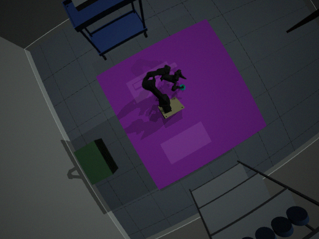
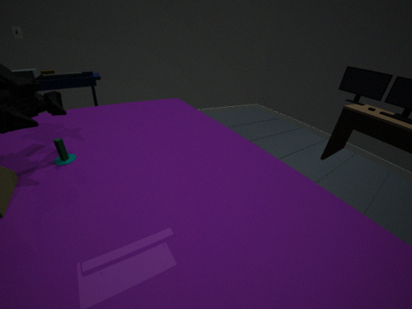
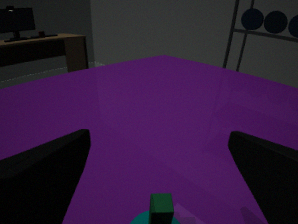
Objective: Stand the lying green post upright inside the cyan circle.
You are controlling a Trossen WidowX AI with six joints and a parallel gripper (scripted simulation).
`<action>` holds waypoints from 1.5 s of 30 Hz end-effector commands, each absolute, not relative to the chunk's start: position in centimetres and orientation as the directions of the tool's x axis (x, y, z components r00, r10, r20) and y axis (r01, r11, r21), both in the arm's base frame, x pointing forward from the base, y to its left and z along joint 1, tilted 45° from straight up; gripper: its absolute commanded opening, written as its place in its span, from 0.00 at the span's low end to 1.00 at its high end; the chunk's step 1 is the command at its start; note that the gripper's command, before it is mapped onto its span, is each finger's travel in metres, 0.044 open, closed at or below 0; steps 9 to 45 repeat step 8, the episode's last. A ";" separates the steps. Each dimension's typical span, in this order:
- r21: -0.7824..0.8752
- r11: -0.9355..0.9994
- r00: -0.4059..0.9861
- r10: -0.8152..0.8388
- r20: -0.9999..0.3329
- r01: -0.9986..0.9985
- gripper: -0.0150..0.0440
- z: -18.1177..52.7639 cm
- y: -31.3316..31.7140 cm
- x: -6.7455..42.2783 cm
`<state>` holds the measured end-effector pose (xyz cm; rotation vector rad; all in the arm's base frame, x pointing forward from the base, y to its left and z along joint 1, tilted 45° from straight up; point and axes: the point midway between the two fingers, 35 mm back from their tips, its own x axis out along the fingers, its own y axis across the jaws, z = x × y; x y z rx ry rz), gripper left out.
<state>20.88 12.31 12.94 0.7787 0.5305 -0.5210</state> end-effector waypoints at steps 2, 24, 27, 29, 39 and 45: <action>0.510 0.605 0.751 -0.239 -0.616 0.611 0.93 14.2 10.8 20.7; 0.301 0.666 0.591 -0.261 -0.763 0.683 0.93 12.6 9.7 21.0; 0.301 0.666 0.591 -0.261 -0.763 0.683 0.93 12.6 9.7 21.0; 0.301 0.666 0.591 -0.261 -0.763 0.683 0.93 12.6 9.7 21.0; 0.301 0.666 0.591 -0.261 -0.763 0.683 0.93 12.6 9.7 21.0; 0.301 0.666 0.591 -0.261 -0.763 0.683 0.93 12.6 9.7 21.0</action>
